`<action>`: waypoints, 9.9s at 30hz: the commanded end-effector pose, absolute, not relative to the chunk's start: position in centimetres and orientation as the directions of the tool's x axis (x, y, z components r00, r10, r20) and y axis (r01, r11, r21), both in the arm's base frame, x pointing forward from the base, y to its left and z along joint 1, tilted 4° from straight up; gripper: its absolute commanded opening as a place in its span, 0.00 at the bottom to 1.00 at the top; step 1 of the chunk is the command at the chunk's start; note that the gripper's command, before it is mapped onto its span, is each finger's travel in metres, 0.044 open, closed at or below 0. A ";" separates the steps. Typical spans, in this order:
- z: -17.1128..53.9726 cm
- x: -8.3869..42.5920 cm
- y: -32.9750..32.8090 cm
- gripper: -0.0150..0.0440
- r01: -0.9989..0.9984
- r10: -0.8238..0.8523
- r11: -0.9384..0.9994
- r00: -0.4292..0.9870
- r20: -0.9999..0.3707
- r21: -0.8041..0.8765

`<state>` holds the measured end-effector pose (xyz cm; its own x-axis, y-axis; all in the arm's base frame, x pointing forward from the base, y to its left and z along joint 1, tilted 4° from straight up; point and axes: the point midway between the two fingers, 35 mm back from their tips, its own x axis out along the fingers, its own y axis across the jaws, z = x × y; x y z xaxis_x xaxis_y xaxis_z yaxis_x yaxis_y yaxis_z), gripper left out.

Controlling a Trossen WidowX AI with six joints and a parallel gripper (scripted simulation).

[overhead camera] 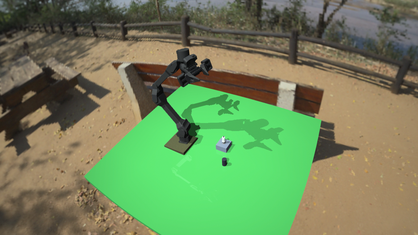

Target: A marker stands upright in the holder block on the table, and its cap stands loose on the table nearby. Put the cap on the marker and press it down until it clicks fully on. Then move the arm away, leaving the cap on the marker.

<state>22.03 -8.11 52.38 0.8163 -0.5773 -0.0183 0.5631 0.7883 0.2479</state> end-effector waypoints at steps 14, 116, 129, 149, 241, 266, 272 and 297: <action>28.4 35.8 -10.1 0.66 0.496 -0.375 0.864 0.527 -0.762 -0.082; 7.2 31.8 -11.1 0.25 0.481 0.026 0.877 -0.035 -0.999 0.006; 9.3 31.4 -8.1 0.25 0.481 0.028 0.877 -0.034 -0.999 0.008; 12.7 29.0 -0.7 0.25 0.481 0.034 0.877 -0.036 -0.999 0.013; 14.9 27.0 2.5 1.00 0.476 0.037 0.880 -0.038 -0.999 0.014; 14.8 26.9 2.5 0.25 0.148 0.037 0.988 -0.039 -0.999 0.031; 14.8 26.9 2.5 0.25 0.148 0.037 0.988 -0.039 -0.999 0.031; 11.1 26.8 2.6 0.25 0.148 0.037 0.988 -0.038 -0.999 0.031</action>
